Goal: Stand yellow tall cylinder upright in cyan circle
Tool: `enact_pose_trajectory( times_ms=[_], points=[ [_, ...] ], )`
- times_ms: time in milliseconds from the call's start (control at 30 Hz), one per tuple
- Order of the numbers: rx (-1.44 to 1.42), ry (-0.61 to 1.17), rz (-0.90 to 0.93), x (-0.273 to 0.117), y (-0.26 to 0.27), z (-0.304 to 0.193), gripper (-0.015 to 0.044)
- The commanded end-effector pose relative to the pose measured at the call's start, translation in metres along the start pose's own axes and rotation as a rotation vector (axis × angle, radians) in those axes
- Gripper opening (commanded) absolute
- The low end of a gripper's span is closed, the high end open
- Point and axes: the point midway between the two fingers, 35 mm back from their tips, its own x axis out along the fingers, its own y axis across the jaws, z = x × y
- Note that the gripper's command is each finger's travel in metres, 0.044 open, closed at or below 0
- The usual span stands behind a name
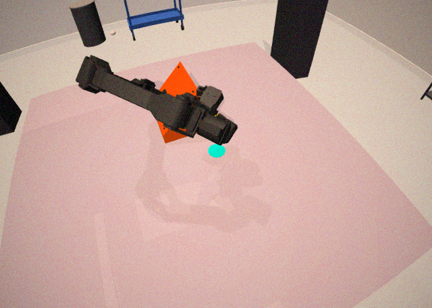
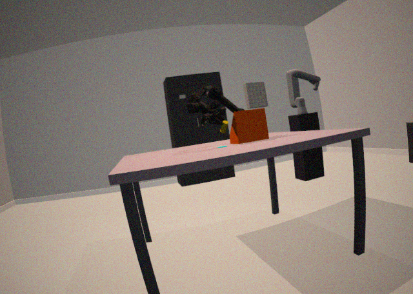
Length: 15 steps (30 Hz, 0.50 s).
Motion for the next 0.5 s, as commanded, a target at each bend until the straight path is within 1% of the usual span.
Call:
enact_pose_trajectory(
  times_ms=[0,467],
  points=[
    [-0.008,-0.036,0.003,0.0009,0.0016,0.0001,0.0105],
    [-0.025,-0.146,-0.012,-0.0024,0.0009,-0.0004,0.0105]
  ],
)
